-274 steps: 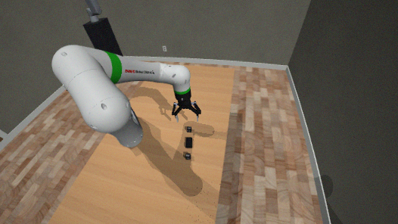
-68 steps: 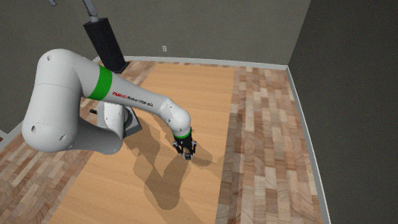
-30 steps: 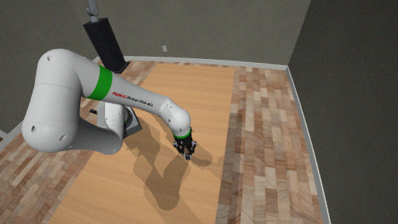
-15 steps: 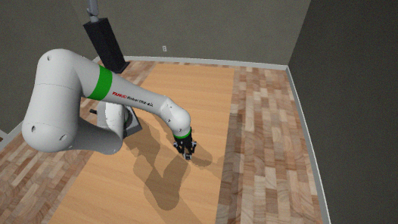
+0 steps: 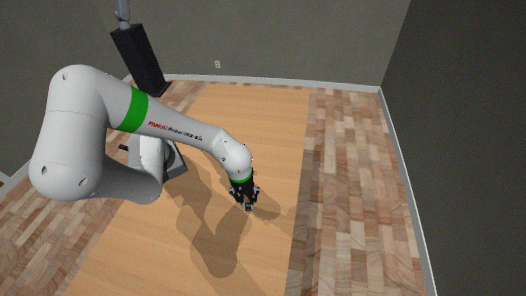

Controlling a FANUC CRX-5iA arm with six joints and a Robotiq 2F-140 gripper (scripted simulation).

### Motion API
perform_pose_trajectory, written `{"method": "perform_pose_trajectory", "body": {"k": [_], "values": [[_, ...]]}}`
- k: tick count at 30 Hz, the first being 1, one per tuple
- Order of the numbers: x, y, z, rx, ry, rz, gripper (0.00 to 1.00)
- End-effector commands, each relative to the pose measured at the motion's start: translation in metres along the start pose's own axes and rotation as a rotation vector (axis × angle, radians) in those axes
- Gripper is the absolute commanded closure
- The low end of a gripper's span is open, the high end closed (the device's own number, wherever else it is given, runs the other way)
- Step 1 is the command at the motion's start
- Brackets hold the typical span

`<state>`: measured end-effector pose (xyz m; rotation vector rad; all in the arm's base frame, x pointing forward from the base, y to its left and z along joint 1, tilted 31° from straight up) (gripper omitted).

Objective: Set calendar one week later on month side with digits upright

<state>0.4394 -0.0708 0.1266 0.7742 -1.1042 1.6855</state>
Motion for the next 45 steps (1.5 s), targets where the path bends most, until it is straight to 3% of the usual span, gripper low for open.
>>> {"method": "perform_pose_trajectory", "body": {"k": [1,6,18,32,35,38,40,42,45], "values": [[0.003,0.000,0.000,0.000,0.000,0.000,0.84],[0.014,0.000,0.000,0.000,0.000,0.000,0.84],[0.093,0.000,0.000,0.000,0.000,0.000,0.84],[0.100,0.000,-0.002,0.000,0.000,0.000,0.84],[0.102,0.002,-0.050,0.007,-0.006,-0.004,0.84],[0.102,0.002,-0.050,0.007,-0.006,-0.004,0.84],[0.107,0.009,-0.098,0.015,-0.004,-0.003,0.84],[0.107,0.009,-0.098,0.015,-0.004,-0.003,0.84],[0.110,0.015,-0.121,0.018,0.000,0.000,0.84]]}}
Point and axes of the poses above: the point where the finger pads meet when closed, its own x axis back along the fingers, its own y axis across the jaws, z = x × y, the point moved 10 cm from there along x, back along the fingers, and after that the axes turned 6 degrees about -x, right-handed, at the moved point
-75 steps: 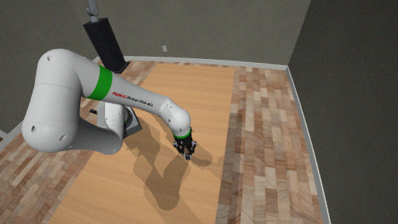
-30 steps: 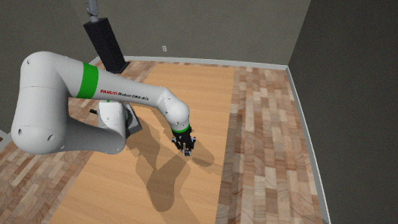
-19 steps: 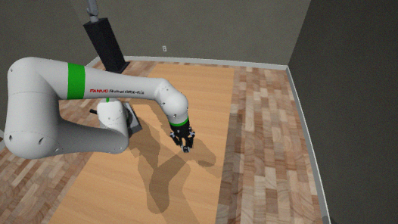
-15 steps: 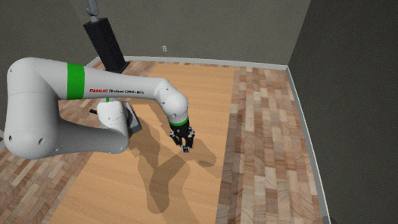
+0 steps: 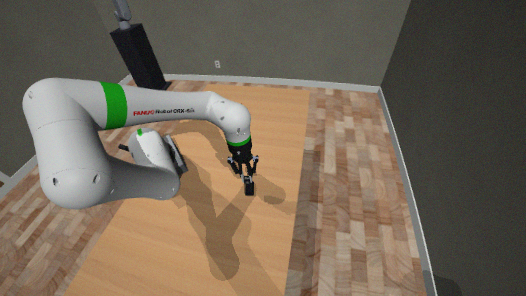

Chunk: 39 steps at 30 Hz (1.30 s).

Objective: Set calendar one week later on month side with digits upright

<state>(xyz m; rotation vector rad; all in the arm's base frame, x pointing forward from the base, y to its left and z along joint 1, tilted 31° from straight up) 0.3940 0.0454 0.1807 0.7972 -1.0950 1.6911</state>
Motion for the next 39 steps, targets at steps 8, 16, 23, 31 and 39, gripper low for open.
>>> {"method": "perform_pose_trajectory", "body": {"k": [8,16,23,31,39], "values": [[0.005,0.007,-0.037,0.001,0.011,0.005,0.84],[0.004,0.006,-0.037,0.001,0.011,0.005,0.84],[-0.007,0.006,-0.037,0.001,0.011,0.005,0.84],[-0.025,0.006,-0.037,0.001,0.011,0.005,0.84],[-0.050,0.006,-0.036,0.001,0.011,0.005,0.84]]}}
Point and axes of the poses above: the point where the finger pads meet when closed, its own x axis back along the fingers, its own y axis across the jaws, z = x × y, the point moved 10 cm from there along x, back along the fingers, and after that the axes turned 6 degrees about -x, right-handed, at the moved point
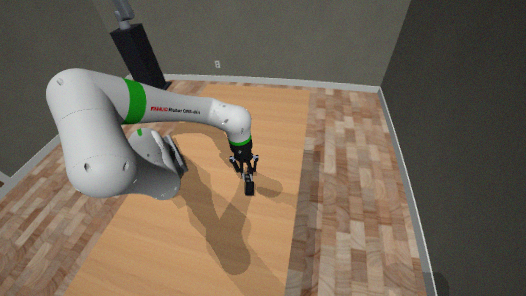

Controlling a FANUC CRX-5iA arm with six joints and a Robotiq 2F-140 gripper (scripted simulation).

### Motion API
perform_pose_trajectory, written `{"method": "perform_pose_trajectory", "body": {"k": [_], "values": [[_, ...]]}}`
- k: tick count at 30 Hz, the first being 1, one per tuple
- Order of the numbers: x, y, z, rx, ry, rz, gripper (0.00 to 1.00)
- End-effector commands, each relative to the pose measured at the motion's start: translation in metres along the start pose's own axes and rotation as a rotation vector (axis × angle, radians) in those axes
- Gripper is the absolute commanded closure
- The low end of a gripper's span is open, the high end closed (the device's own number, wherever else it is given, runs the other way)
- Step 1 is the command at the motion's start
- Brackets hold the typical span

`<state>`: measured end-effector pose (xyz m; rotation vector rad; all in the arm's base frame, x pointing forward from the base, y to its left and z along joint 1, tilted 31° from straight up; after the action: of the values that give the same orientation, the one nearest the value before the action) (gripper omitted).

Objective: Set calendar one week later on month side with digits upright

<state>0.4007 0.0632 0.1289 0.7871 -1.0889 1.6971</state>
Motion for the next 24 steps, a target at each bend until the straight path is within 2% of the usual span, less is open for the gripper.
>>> {"method": "perform_pose_trajectory", "body": {"k": [1,10,24], "values": [[-0.0116,-0.0009,-0.0002,0.000,0.000,0.002,0.84],[-0.0200,-0.0009,-0.0002,0.000,0.000,0.002,0.84],[-0.0203,-0.0009,-0.0002,0.000,0.000,0.002,0.84]]}}
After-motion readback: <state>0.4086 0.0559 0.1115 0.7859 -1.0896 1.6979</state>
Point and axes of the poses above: the point where the finger pads meet when closed, its own x axis back along the fingers, its own y axis across the jaws, z = x × y, the point moved 10 cm from there along x, back along the fingers, and after that the axes turned 6 degrees about -x, right-handed, at the moved point
